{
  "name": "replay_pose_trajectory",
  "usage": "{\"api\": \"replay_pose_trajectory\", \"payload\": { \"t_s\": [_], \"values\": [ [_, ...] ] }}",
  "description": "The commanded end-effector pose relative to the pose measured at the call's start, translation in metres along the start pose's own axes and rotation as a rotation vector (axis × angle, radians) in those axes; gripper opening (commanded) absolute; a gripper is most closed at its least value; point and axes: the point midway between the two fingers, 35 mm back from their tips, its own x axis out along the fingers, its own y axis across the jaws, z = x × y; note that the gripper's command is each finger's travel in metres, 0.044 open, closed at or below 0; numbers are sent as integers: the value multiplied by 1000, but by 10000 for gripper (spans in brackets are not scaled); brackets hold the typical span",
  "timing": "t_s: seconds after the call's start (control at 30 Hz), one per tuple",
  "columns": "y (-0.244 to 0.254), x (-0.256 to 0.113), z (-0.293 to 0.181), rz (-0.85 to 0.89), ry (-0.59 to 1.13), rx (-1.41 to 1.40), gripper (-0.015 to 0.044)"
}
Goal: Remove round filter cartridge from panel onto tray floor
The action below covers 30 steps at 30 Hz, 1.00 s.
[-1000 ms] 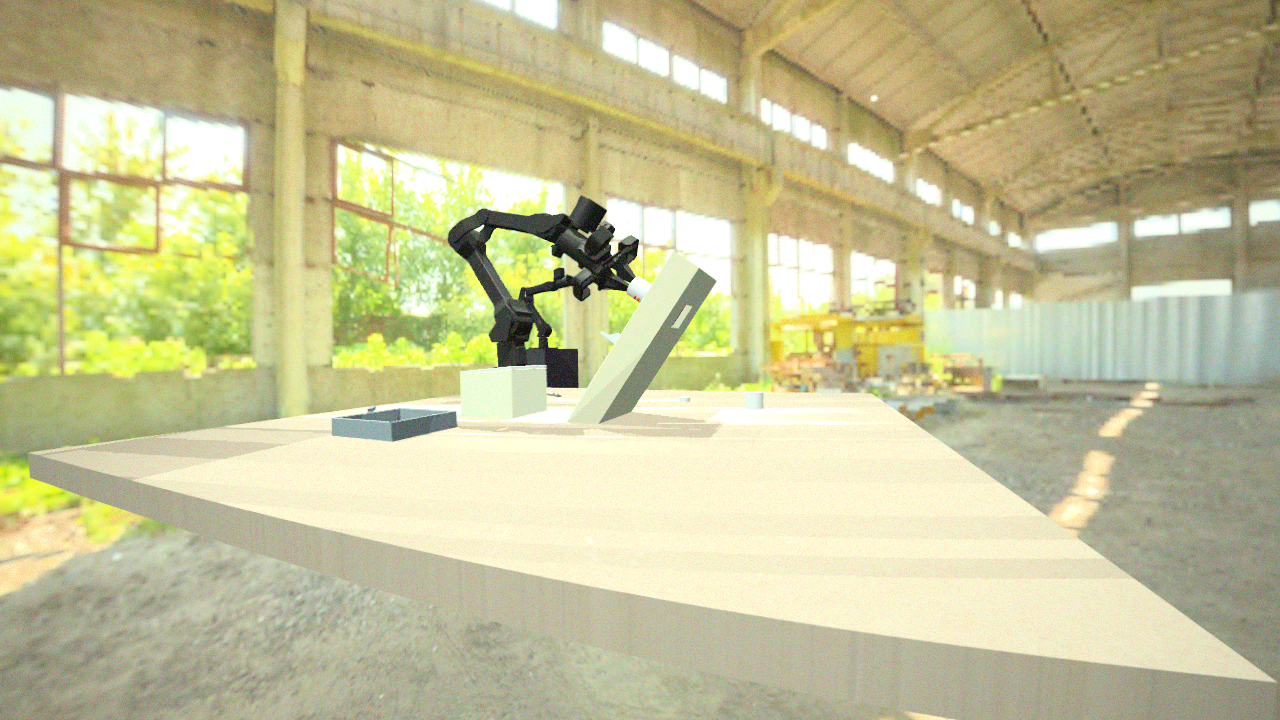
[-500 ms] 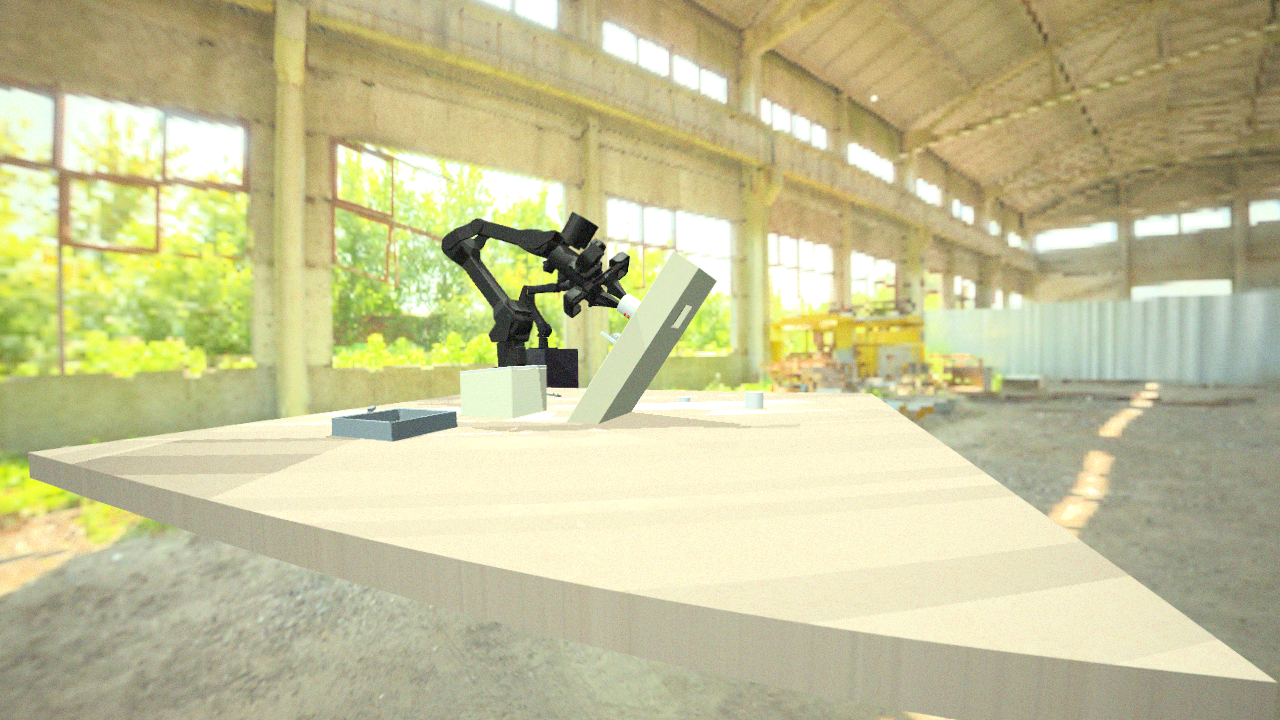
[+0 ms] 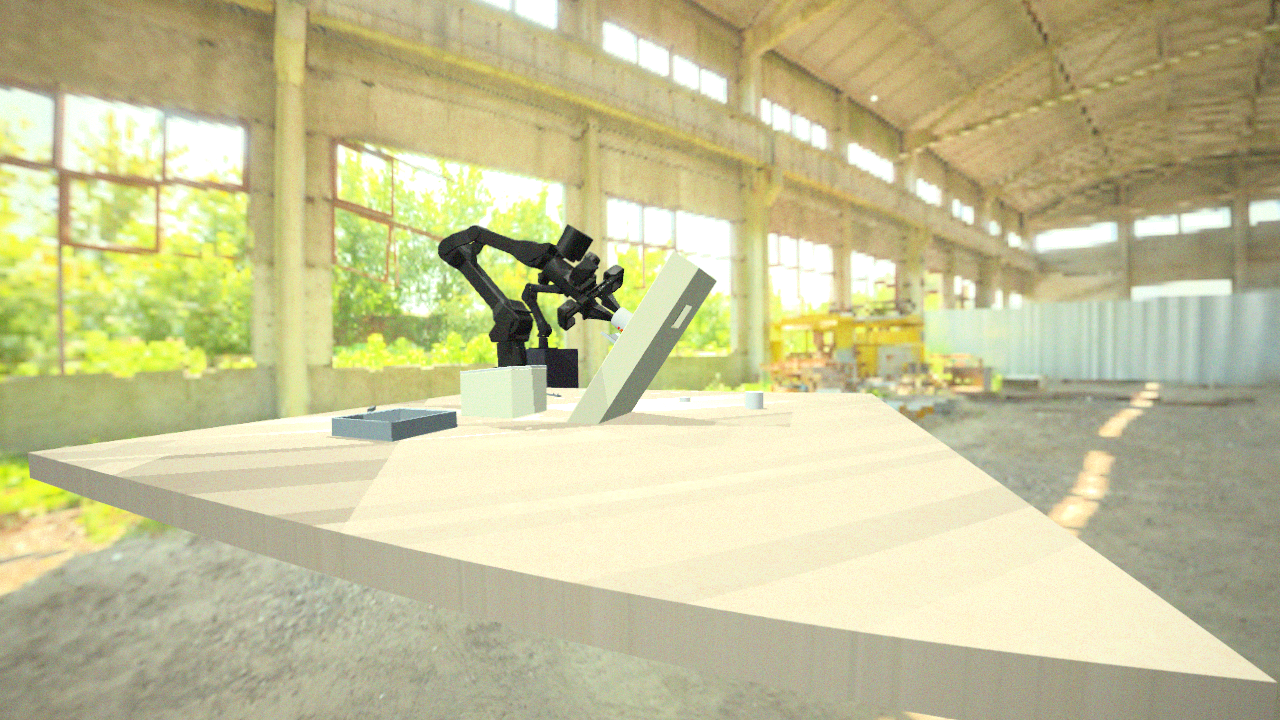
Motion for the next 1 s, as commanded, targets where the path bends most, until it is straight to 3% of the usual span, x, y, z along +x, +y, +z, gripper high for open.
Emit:
{"api": "replay_pose_trajectory", "payload": {
  "t_s": [0.0,0.4,0.63,0.77,0.97],
  "values": [
    [2,-1,2,5,-4,0,93],
    [-1,0,-1,15,-10,-4,93],
    [50,-10,45,18,-12,-5,93],
    [55,-11,50,19,-13,-5,93],
    [84,-44,78,22,-19,-2,251]
  ]
}}
